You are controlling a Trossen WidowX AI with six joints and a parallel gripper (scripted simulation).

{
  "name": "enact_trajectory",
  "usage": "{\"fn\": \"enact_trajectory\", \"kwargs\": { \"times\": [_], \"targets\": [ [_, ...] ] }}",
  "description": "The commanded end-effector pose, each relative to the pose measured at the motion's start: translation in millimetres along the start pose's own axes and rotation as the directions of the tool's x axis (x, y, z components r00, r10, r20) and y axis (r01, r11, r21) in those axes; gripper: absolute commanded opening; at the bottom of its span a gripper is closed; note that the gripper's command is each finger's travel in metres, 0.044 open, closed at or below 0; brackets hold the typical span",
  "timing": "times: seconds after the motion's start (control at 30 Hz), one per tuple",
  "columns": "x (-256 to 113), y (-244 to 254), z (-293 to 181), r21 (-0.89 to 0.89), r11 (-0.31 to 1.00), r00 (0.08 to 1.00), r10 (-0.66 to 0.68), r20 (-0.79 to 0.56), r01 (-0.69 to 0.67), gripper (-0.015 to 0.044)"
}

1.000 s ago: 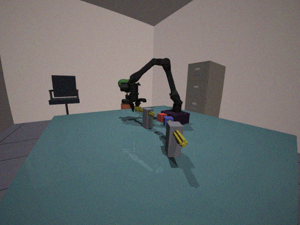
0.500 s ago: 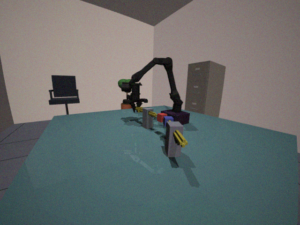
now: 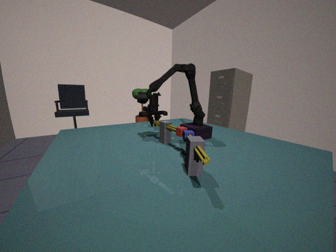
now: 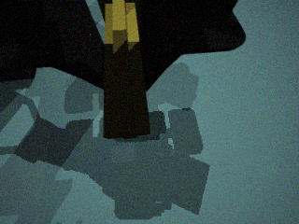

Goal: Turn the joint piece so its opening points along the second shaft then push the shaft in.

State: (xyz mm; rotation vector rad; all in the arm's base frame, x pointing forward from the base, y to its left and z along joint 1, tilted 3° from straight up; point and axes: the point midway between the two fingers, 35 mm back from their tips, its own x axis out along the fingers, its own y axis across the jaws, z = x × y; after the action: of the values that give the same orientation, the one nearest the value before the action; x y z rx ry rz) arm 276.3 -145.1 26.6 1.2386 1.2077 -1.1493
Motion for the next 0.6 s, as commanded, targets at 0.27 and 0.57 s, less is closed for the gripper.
{"fn": "enact_trajectory", "kwargs": {
  "times": [0.27, 0.57],
  "targets": [
    [1.5, 0.5, -19.9, 0.001, 1.0, 1.0, 0.0, -0.002, 0.0, 0.0],
    [1.6, 0.5, -34.3, 0.001, 1.0, 1.0, 0.0, -0.003, 0.0, 0.0]
  ]
}}
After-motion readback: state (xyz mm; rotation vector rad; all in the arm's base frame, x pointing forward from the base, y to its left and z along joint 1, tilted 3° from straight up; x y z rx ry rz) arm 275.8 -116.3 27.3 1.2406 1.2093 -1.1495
